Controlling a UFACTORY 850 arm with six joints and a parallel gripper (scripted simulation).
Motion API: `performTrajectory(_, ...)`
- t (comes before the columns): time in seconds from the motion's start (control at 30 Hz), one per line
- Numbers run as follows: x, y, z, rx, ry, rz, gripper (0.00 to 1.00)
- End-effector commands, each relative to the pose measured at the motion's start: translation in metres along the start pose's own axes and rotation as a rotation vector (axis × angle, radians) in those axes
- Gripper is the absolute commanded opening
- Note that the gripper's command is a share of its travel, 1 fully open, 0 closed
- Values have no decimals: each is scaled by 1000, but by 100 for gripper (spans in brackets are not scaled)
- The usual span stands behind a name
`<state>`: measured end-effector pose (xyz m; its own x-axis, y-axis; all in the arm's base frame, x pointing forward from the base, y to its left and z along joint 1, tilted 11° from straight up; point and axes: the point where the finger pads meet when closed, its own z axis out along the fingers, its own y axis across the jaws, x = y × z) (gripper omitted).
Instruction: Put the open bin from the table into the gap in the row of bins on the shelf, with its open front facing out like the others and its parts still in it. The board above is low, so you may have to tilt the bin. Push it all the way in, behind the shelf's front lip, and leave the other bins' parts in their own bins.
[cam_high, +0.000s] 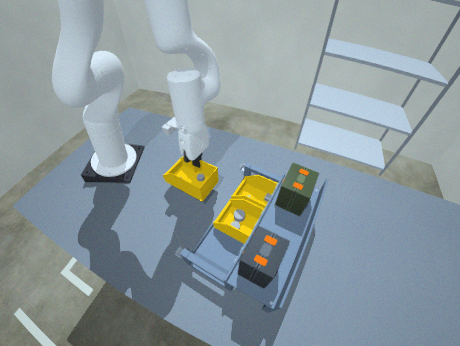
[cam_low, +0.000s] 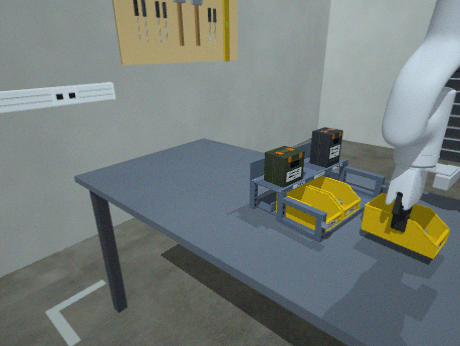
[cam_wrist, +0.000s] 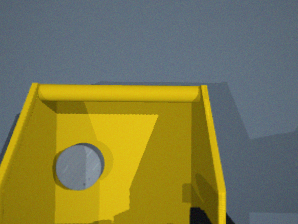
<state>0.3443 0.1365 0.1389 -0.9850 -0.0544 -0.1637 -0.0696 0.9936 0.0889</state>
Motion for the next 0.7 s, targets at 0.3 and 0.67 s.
performTrajectory(0.3,-1,-7,0,-7,-2,0,0)
performTrajectory(0.67,-1,-22,0,-7,-2,0,0)
